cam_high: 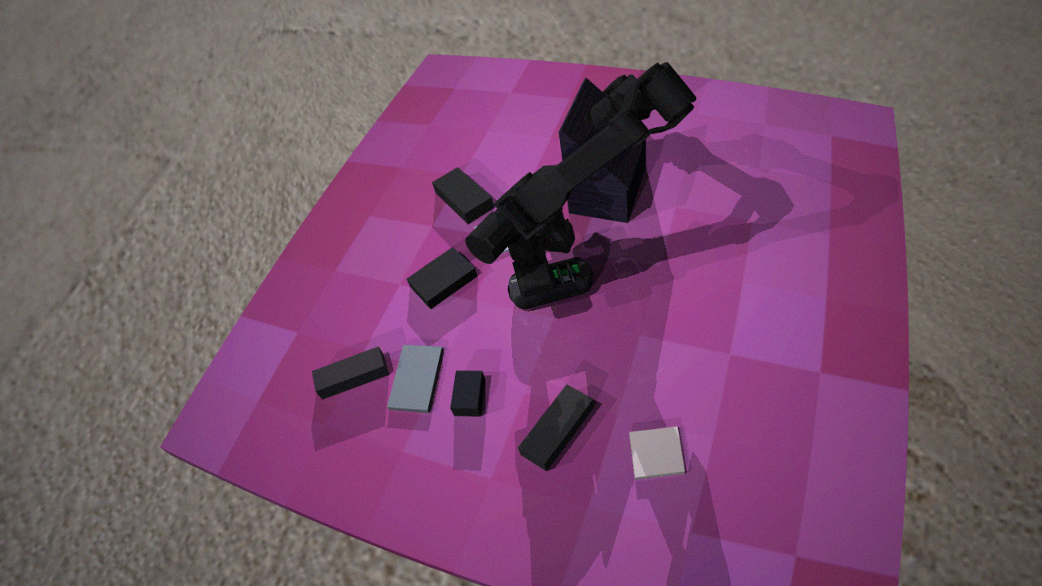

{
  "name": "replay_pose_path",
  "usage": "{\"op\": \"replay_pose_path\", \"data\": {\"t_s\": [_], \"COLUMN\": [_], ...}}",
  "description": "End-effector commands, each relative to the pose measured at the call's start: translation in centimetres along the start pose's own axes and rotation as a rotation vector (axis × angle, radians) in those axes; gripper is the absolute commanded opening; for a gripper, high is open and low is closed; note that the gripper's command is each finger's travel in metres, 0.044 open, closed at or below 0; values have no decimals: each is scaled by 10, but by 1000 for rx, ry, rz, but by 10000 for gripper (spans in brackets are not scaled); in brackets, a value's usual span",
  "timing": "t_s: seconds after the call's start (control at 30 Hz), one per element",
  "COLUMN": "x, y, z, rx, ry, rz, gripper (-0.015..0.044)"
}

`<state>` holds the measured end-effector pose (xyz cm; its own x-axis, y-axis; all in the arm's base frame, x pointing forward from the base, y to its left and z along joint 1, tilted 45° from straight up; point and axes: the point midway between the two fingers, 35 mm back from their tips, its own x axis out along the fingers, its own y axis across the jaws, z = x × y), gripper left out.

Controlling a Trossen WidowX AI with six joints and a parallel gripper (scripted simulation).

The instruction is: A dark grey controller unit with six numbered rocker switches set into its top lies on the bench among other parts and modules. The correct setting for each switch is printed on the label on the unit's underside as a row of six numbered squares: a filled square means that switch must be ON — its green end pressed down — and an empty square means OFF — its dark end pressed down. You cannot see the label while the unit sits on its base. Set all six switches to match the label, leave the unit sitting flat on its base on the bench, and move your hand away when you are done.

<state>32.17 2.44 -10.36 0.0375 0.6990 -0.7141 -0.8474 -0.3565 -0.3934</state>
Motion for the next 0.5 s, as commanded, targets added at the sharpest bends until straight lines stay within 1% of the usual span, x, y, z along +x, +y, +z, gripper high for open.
{"op": "replay_pose_path", "data": {"t_s": [0.0,0.13,0.27,0.47], "x": [1,-2,-42,-45], "y": [0,0,-1,-2], "z": [1,0,0,7], "rx": [3,-1,2,7], "ry": [-2,-1,0,0], "rz": [-2,1,0,0], "gripper": [0,0,0,0]}}
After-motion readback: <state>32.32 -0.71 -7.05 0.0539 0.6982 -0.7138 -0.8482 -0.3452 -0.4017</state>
